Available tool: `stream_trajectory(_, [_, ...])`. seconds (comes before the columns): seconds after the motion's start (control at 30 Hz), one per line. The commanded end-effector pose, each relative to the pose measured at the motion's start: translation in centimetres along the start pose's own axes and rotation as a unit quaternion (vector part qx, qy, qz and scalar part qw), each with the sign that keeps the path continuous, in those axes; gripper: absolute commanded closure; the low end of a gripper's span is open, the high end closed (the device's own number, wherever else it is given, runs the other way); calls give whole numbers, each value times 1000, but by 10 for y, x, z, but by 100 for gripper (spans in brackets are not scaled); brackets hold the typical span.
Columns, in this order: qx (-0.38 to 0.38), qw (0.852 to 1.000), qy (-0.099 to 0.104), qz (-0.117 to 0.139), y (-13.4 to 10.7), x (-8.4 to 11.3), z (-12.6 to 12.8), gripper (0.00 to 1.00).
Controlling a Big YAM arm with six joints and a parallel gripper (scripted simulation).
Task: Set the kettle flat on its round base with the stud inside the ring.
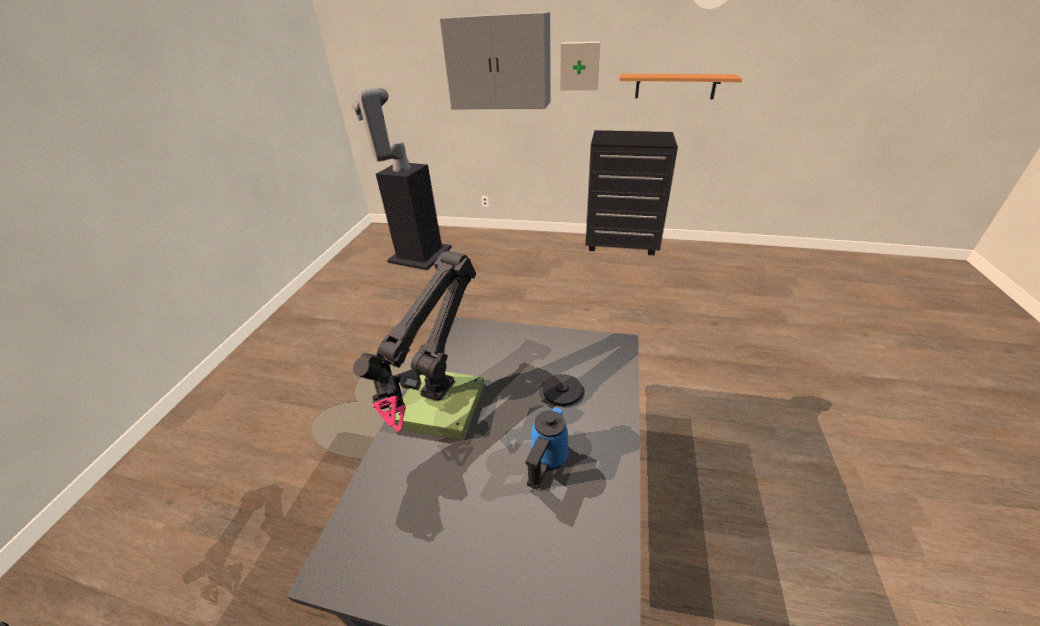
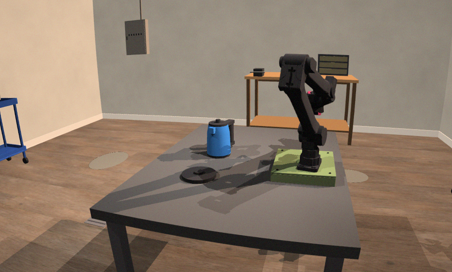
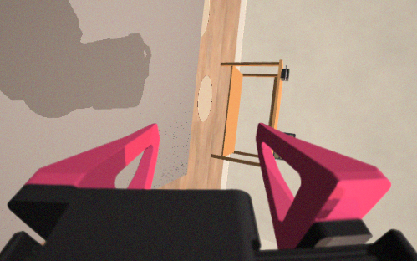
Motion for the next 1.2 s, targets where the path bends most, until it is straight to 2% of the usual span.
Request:
stream_trajectory(0.0, [-5, 1000, -9, -4, 3, -1, -30, 26])
stream_trajectory(0.17, [-14, 1000, -7, -6, 4, -2, -35, 26])
stream_trajectory(0.2, [-32, 999, 8, -8, 4, -6, -12, 26])
stream_trajectory(0.27, [-27, 1000, -2, -8, 6, -4, -37, 26])
stream_trajectory(0.73, [-97, 995, 25, -15, 14, -17, -48, 26])
stream_trajectory(0.77, [-115, 992, 39, -16, 15, -20, -32, 26])
stream_trajectory(0.8, [-112, 993, 31, -16, 16, -19, -50, 26])
stream_trajectory(1.17, [-205, 976, 72, -18, 31, -37, -63, 26])
Point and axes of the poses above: the point where the finger pads meet when closed, its own x axis back along the fingers, its own z axis across the jaws, y = z × x, the point moved 4 cm from there along x, back along the fingers, and after that the axes turned 10 degrees about -x, right-handed, at the moved point
